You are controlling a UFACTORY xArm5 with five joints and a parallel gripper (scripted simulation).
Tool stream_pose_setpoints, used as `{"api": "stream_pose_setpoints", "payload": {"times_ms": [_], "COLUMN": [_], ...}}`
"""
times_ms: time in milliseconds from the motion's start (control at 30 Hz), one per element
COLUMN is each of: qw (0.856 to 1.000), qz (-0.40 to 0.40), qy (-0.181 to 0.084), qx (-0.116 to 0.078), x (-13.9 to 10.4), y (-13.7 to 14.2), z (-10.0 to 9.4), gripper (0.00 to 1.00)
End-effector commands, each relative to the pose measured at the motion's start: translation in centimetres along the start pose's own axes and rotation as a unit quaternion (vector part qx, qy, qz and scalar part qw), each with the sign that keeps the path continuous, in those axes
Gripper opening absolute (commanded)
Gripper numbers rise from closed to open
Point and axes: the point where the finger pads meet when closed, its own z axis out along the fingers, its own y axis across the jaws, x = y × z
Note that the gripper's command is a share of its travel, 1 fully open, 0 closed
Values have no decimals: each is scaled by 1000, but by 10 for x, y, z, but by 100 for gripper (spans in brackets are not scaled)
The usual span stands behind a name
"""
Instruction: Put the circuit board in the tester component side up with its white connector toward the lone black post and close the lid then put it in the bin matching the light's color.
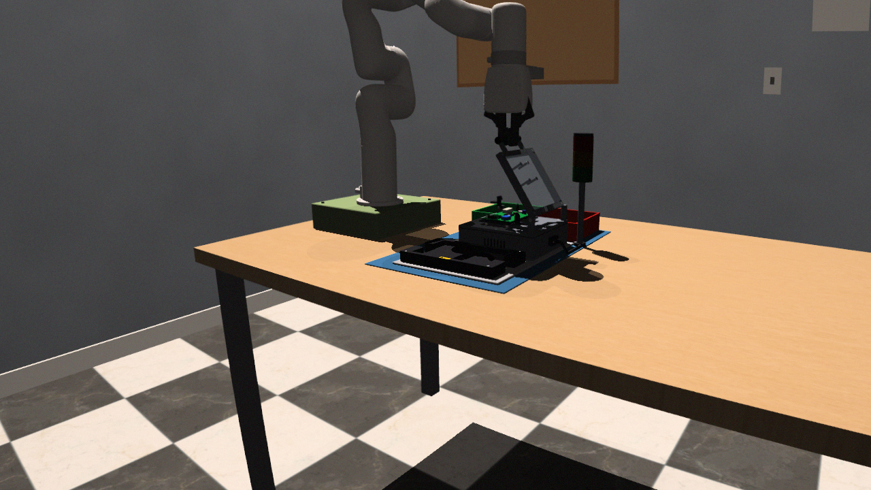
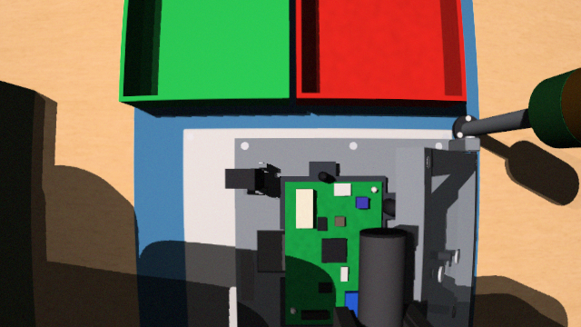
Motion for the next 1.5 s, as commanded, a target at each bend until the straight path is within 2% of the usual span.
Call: {"api": "stream_pose_setpoints", "payload": {"times_ms": [0, 267, 733, 800, 1300, 1467], "qw": [1000, 1000, 1000, 1000, 1000, 1000], "qz": [0, 0, 0, 0, 0, 0], "qy": [0, 0, 0, 0, 0, 0], "qx": [-3, -3, -3, -3, -3, -3], "x": [0, 0, 0, 0, 1, 1], "y": [-13, -29, -59, -59, -75, -76], "z": [8, 22, 64, 64, 103, 109], "gripper": [0, 0, 0, 0, 0, 0]}}
